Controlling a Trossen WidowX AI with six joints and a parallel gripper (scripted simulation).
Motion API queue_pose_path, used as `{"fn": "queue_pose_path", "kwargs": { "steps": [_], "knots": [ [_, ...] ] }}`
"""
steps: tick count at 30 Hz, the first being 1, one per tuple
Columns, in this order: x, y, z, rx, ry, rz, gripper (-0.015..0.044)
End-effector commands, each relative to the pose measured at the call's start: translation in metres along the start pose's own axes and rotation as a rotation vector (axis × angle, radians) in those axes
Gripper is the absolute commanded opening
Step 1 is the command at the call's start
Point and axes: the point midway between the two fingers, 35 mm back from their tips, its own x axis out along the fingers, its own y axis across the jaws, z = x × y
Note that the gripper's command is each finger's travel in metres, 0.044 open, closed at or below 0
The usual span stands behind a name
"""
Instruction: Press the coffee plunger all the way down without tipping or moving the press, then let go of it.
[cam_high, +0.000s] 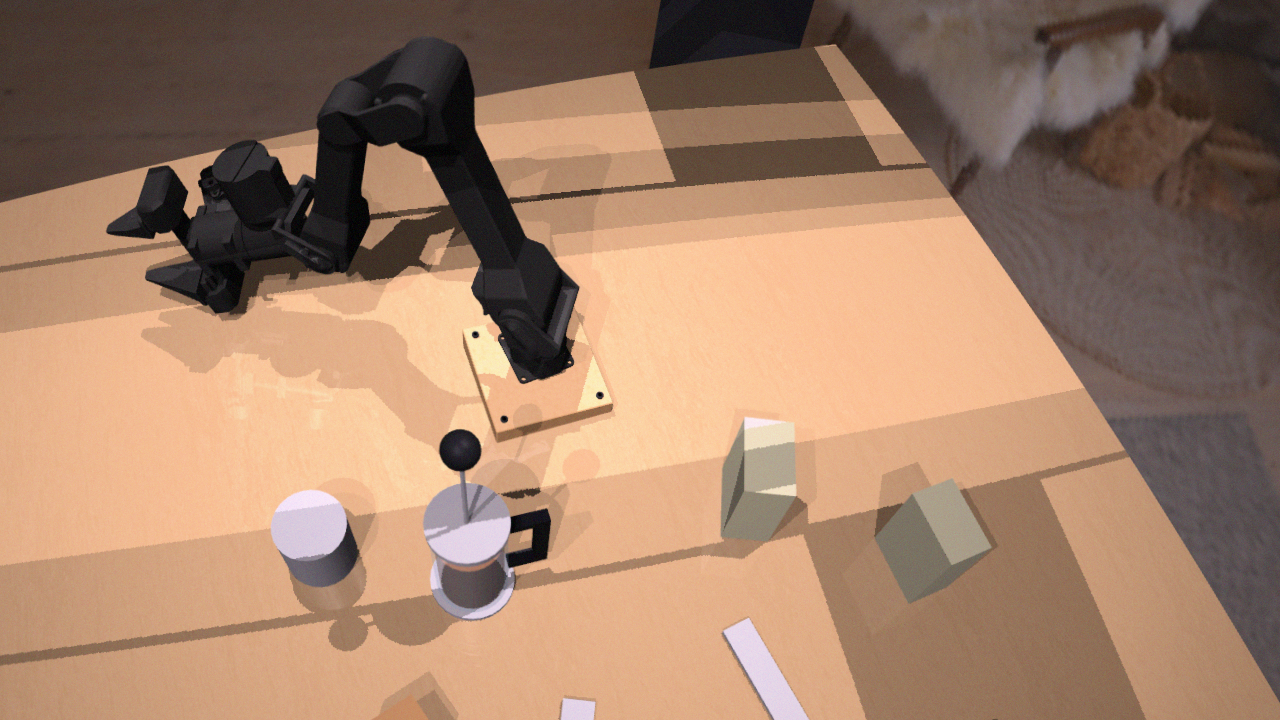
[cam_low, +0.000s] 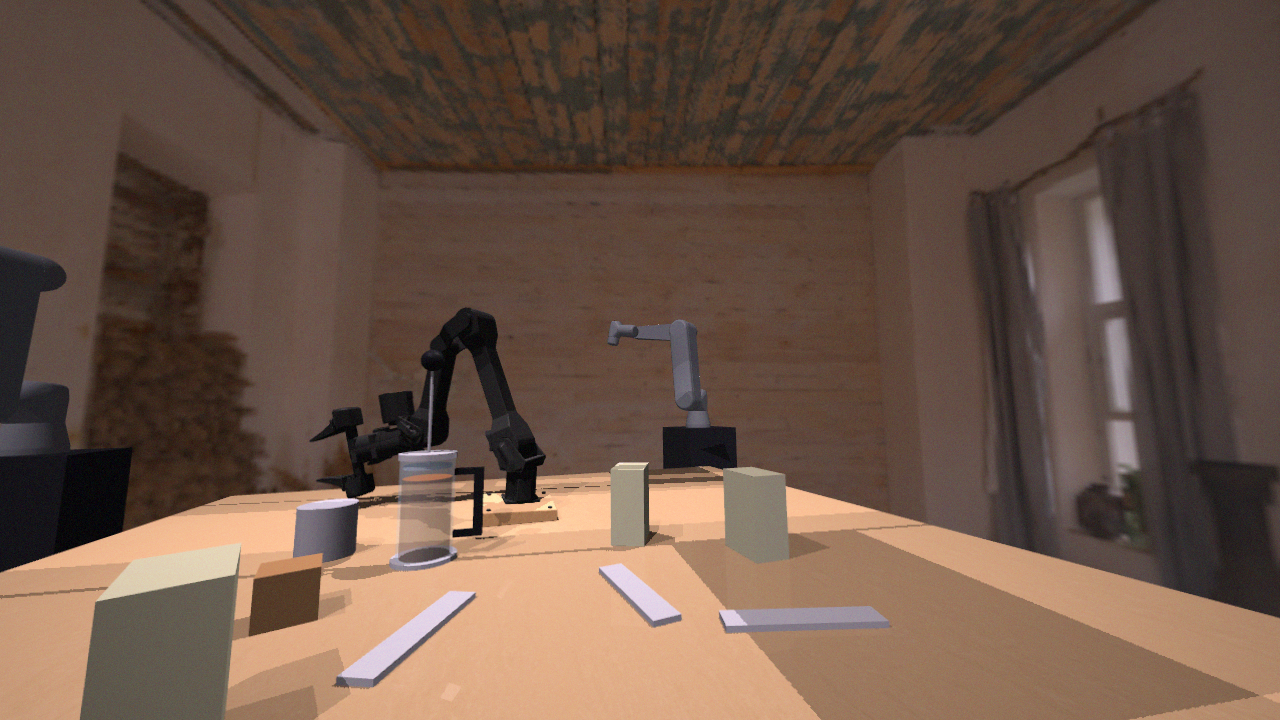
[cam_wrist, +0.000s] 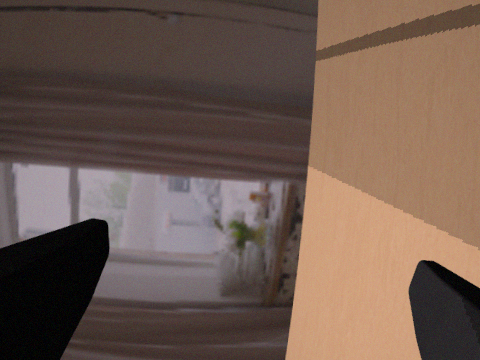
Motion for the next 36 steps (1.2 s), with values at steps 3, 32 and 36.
{"fn": "queue_pose_path", "kwargs": {
  "steps": [3,32,36],
  "knots": [
    [0.003,0.007,-0.010,-0.040,0.027,-0.003,0.0440],
    [-0.240,0.193,-0.290,-1.365,0.932,0.374,0.0440],
    [-0.308,0.198,-0.290,-1.518,1.050,0.517,0.0440]
  ]
}}
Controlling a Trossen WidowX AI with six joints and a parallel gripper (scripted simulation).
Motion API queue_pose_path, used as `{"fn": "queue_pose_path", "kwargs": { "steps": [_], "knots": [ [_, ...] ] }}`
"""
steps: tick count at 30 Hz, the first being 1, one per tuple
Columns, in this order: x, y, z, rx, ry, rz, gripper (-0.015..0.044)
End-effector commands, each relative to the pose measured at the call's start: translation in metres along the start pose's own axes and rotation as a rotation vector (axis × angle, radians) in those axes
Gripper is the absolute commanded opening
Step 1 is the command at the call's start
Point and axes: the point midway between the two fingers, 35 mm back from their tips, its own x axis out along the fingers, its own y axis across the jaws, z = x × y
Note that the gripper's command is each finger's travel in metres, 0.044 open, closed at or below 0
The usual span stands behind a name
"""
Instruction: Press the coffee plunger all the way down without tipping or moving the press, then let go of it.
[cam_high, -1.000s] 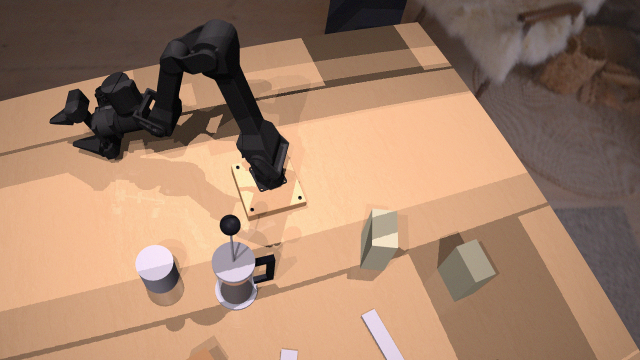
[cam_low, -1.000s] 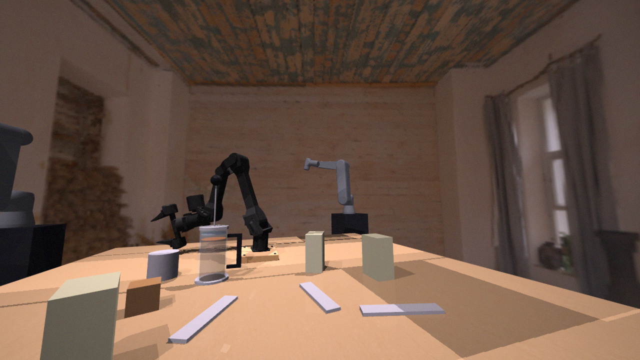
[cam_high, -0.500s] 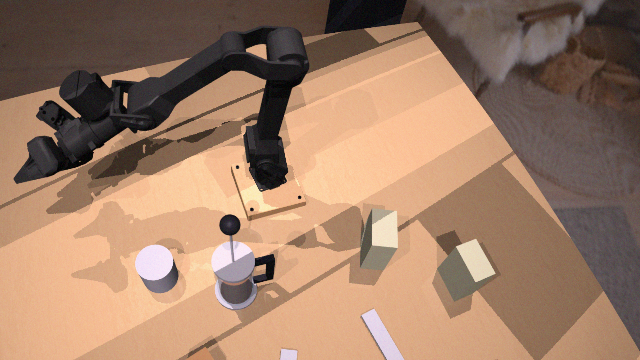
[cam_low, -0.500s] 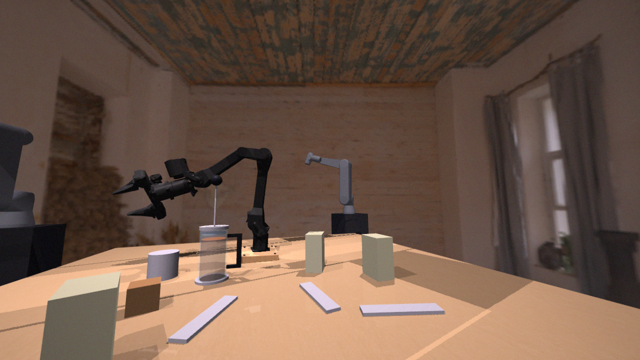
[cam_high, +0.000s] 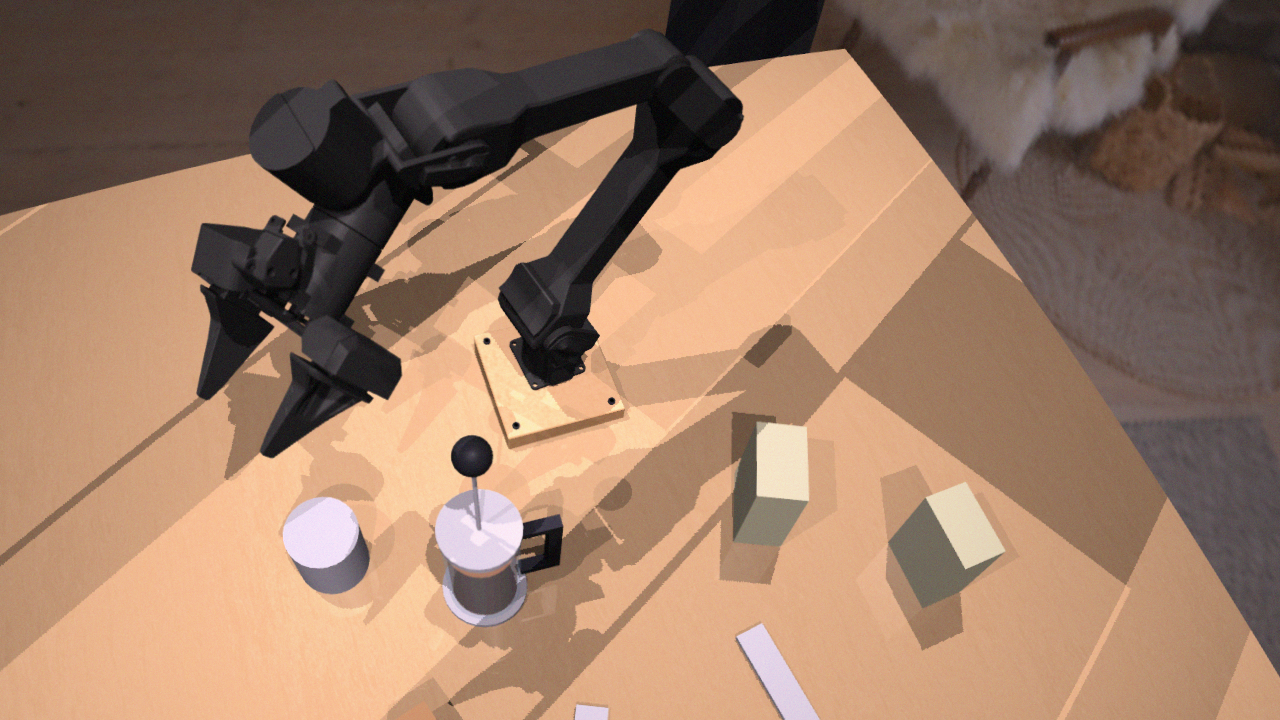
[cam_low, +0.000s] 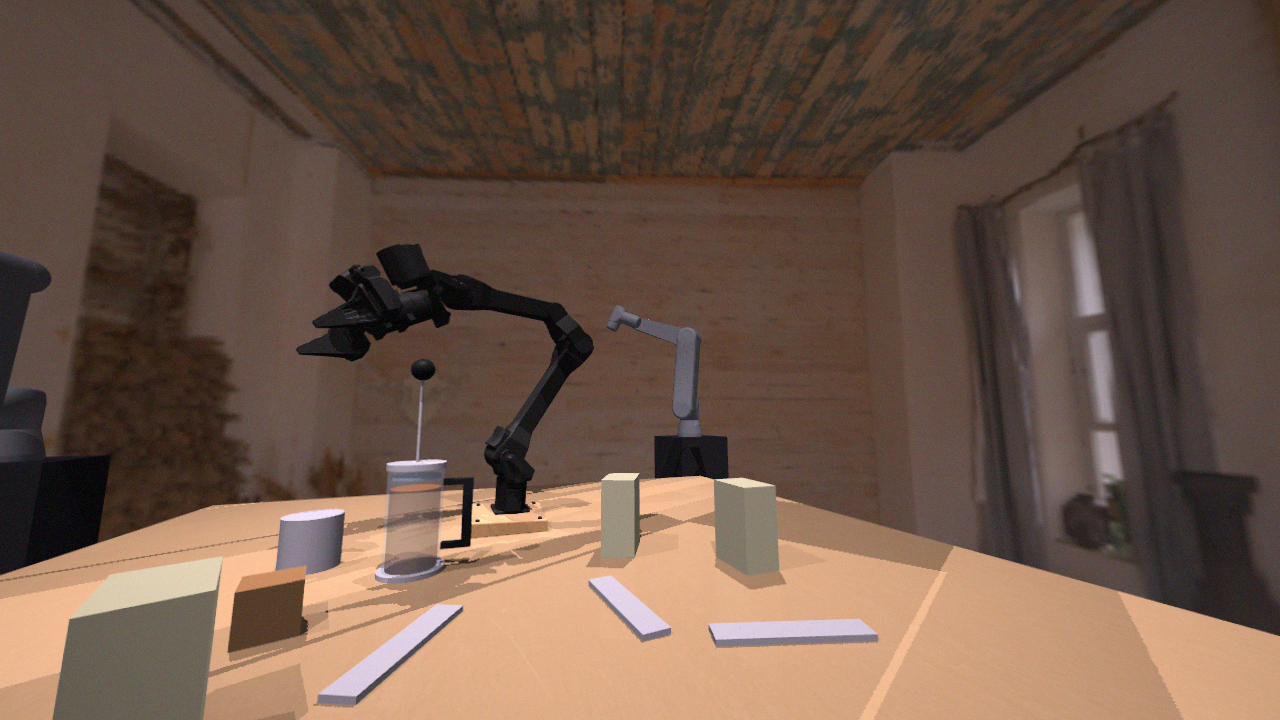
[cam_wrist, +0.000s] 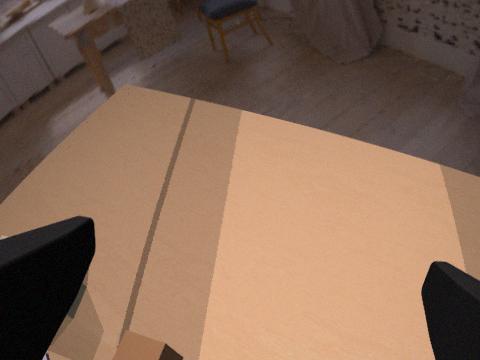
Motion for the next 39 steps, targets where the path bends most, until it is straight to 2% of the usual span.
{"fn": "queue_pose_path", "kwargs": {
  "steps": [1,6,8,13,19,39],
  "knots": [
    [-0.047,0.051,-0.016,-0.208,0.045,0.113,0.0440],
    [-0.112,0.095,-0.052,-0.465,0.105,0.272,0.0440],
    [-0.121,0.100,-0.058,-0.502,0.112,0.302,0.0440],
    [-0.115,0.097,-0.069,-0.506,0.113,0.306,0.0440],
    [-0.095,0.083,-0.108,-0.505,0.112,0.306,0.0440],
    [-0.071,0.088,-0.111,-0.503,0.110,0.303,0.0440]
  ]
}}
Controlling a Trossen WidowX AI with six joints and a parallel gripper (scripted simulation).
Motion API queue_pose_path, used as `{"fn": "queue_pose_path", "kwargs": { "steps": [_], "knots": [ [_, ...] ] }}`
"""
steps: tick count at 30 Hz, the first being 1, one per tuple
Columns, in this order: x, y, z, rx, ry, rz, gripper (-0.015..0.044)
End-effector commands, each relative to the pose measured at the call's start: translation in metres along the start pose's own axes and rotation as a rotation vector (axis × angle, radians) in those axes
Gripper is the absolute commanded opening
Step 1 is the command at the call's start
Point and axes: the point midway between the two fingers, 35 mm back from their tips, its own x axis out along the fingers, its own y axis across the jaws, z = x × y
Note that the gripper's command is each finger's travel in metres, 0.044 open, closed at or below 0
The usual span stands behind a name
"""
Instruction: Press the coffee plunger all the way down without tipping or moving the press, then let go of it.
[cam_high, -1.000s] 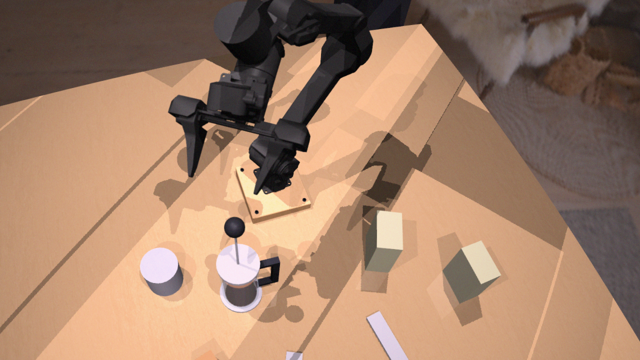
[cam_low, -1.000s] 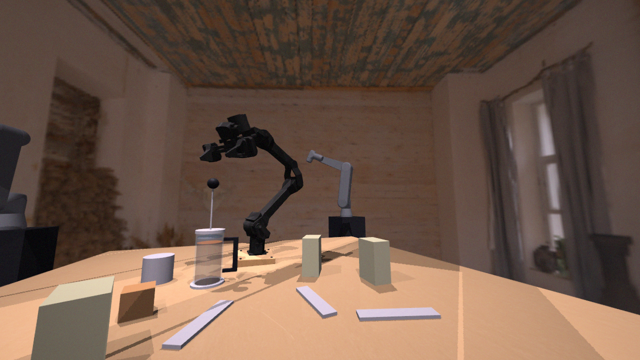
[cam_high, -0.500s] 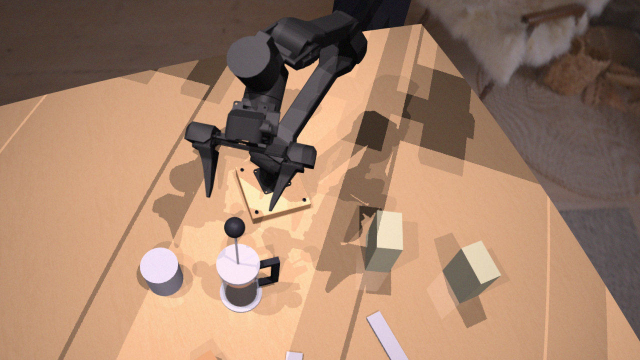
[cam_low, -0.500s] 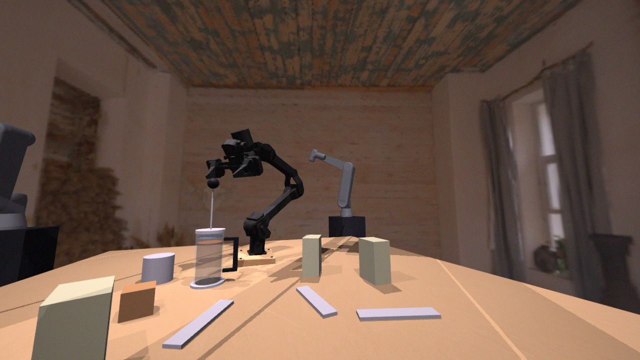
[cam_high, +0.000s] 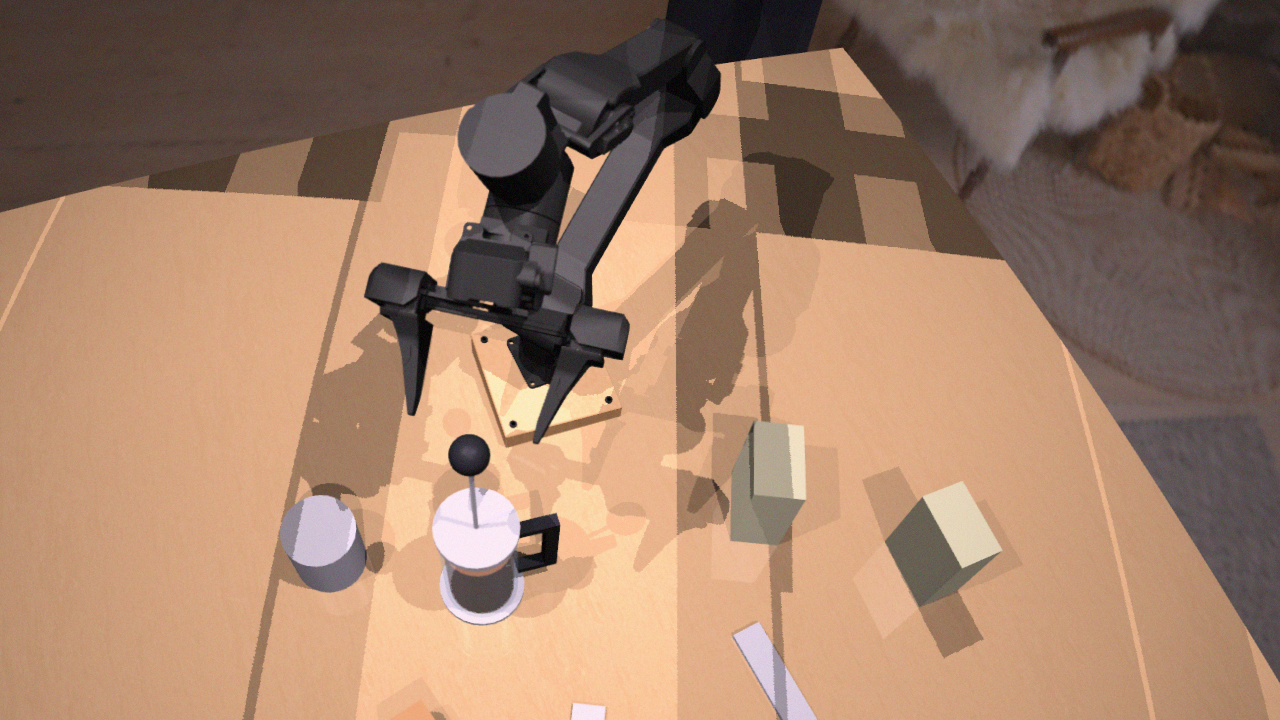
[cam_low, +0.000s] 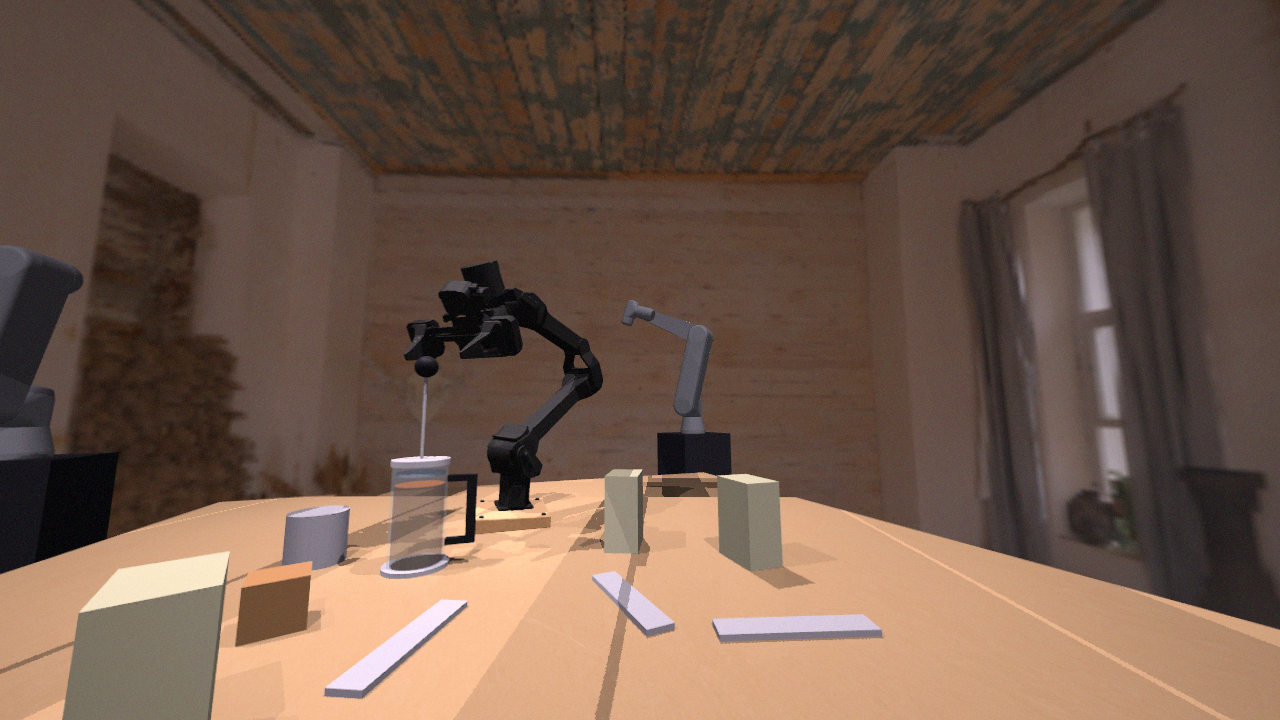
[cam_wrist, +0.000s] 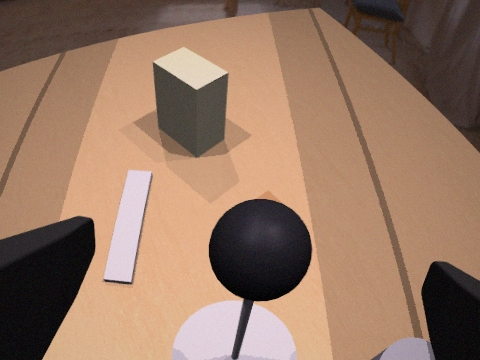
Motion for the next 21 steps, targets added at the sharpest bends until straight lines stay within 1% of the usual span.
{"fn": "queue_pose_path", "kwargs": {
  "steps": [1,11,21],
  "knots": [
    [0.010,-0.001,-0.002,0.009,0.012,0.000,0.0440],
    [0.023,0.000,-0.003,0.010,0.009,0.000,0.0440],
    [0.023,0.000,-0.003,0.010,0.009,0.000,0.0177]
  ]
}}
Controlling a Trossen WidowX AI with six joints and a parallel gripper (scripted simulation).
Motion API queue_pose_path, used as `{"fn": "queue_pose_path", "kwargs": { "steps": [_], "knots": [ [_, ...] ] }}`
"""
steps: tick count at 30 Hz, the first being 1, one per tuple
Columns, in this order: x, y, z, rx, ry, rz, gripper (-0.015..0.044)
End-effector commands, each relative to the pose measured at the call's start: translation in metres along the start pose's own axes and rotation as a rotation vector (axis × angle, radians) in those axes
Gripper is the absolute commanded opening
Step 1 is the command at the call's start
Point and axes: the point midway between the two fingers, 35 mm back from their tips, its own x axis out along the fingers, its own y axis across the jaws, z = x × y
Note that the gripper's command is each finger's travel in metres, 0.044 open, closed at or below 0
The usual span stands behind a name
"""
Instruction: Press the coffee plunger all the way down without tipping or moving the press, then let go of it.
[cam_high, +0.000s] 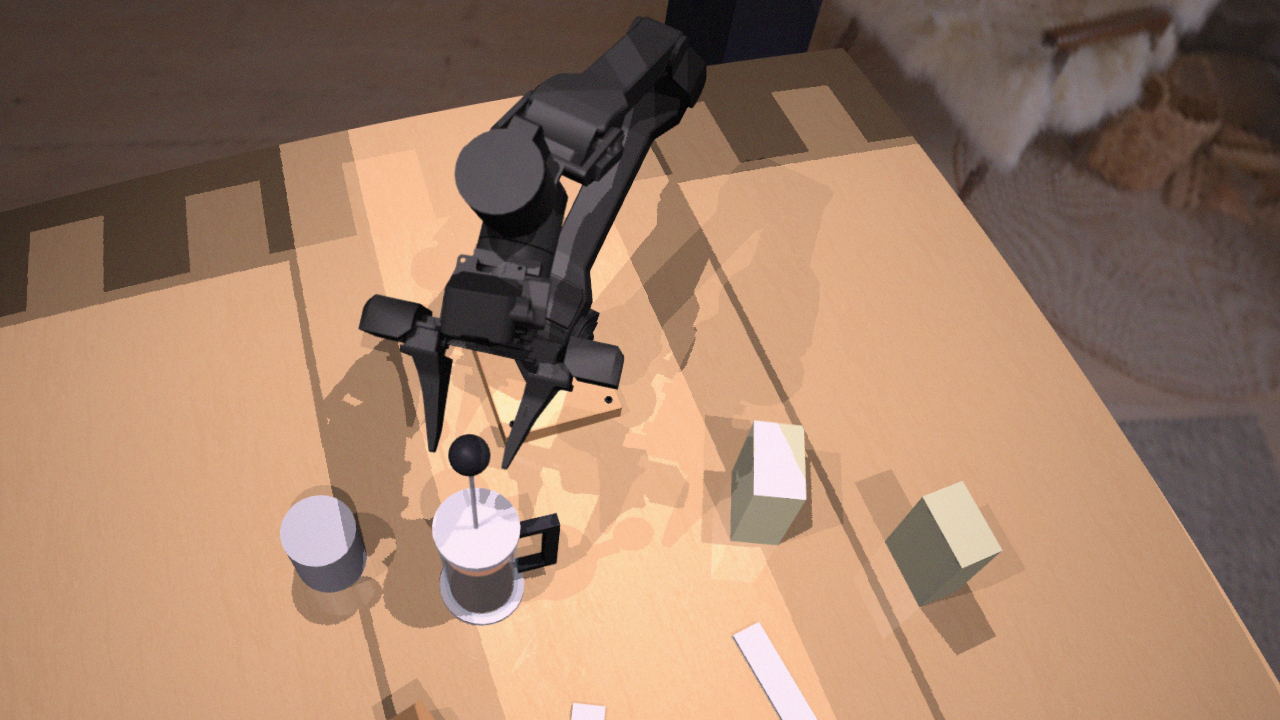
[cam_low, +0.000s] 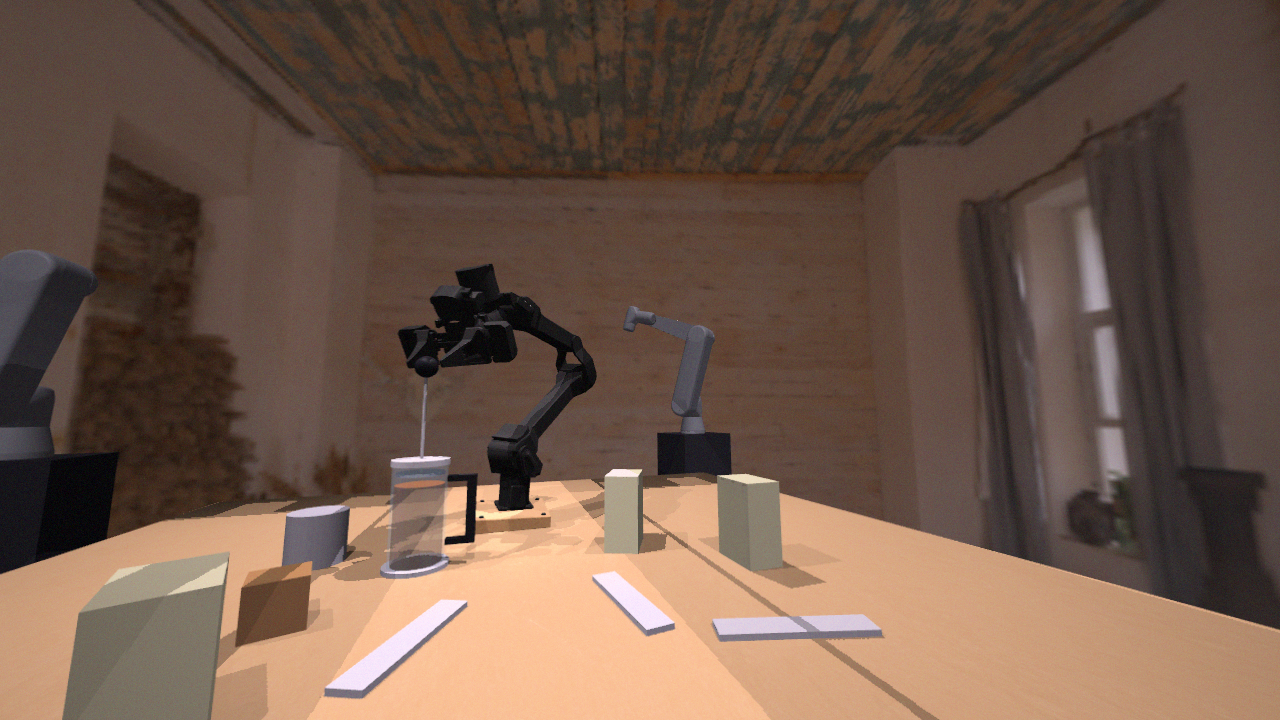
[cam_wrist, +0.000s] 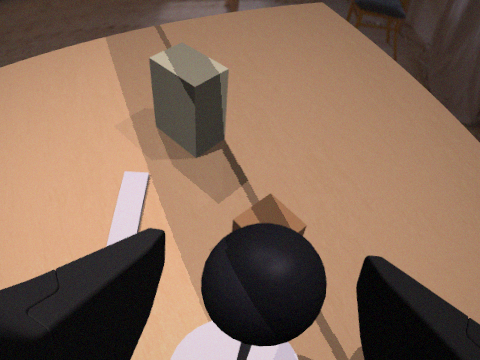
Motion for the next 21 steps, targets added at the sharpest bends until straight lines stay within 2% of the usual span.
{"fn": "queue_pose_path", "kwargs": {
  "steps": [1,3,21],
  "knots": [
    [0.0016,-0.0007,-0.0003,0.006,0.003,-0.002,0.0151],
    [0.0016,-0.0007,-0.0003,0.006,0.003,-0.002,0.0122],
    [0.0080,-0.0008,-0.0095,0.006,0.003,-0.002,0.0122]
  ]
}}
